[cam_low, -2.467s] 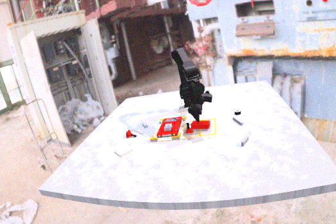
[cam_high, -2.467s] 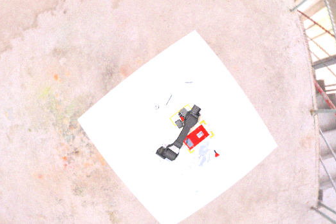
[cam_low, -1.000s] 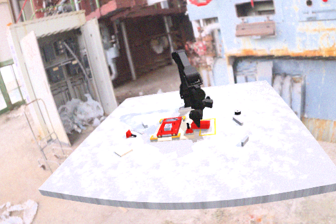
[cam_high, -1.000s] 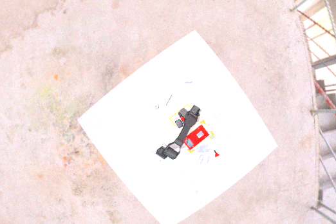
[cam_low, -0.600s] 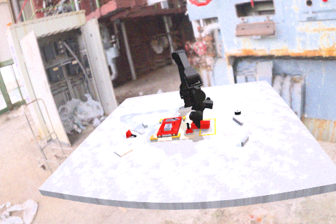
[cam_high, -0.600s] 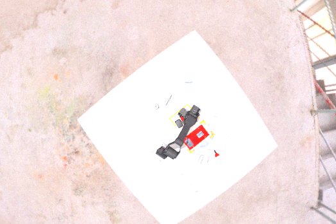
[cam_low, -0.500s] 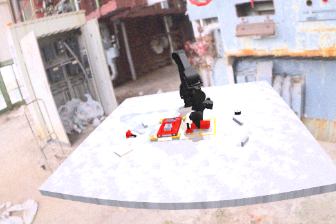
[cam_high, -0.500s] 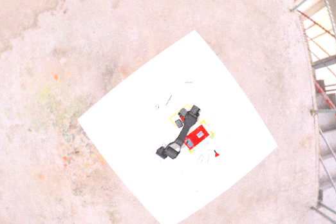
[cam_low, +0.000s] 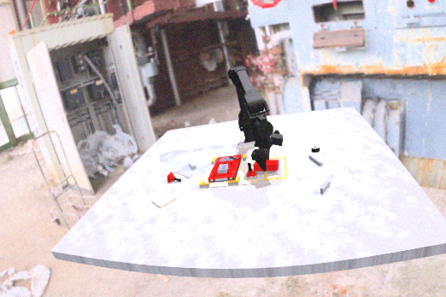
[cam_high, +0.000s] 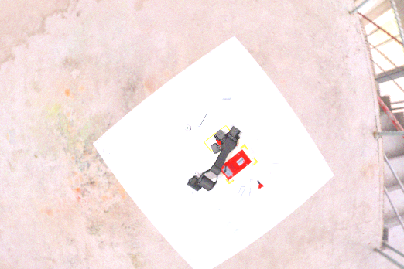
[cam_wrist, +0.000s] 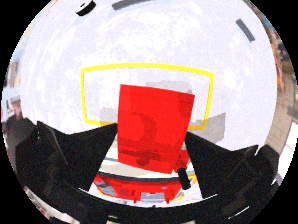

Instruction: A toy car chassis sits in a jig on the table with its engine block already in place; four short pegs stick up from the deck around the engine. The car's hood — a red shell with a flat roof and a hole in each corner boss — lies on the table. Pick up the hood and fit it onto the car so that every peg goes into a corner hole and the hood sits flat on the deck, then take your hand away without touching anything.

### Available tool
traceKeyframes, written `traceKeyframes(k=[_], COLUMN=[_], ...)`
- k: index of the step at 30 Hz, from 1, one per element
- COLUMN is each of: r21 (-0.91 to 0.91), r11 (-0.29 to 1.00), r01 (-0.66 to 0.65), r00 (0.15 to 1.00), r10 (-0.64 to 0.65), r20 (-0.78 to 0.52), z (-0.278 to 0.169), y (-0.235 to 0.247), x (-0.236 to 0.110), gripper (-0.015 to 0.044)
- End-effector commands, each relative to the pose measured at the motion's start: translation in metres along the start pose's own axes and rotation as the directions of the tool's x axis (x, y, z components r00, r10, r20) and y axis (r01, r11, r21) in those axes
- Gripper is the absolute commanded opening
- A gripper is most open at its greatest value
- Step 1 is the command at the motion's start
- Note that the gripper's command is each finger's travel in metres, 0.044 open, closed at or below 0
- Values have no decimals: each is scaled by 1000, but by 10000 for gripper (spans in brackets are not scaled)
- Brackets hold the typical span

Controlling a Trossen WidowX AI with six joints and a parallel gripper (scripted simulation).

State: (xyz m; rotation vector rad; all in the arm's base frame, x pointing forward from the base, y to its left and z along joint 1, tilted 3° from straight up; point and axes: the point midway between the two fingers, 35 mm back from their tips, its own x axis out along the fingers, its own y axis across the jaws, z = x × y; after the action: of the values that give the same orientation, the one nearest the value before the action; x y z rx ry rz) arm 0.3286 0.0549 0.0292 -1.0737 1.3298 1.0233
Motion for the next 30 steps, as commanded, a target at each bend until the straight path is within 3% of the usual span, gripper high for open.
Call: traceKeyframes(k=[1, 10, 22, 30], r21=[0, 0, 0, 0], r11=[1000, 1000, 1000, 1000], r01=[0, 0, 0, 0], r00=[1000, 1000, 1000, 1000], r10=[0, 0, 0, 0], r20=[0, 0, 0, 0], z=[0, 0, 0, 0], y=[0, 0, 0, 0], x=[0, 0, -19, -46], gripper=[380, 320, 5, 0])
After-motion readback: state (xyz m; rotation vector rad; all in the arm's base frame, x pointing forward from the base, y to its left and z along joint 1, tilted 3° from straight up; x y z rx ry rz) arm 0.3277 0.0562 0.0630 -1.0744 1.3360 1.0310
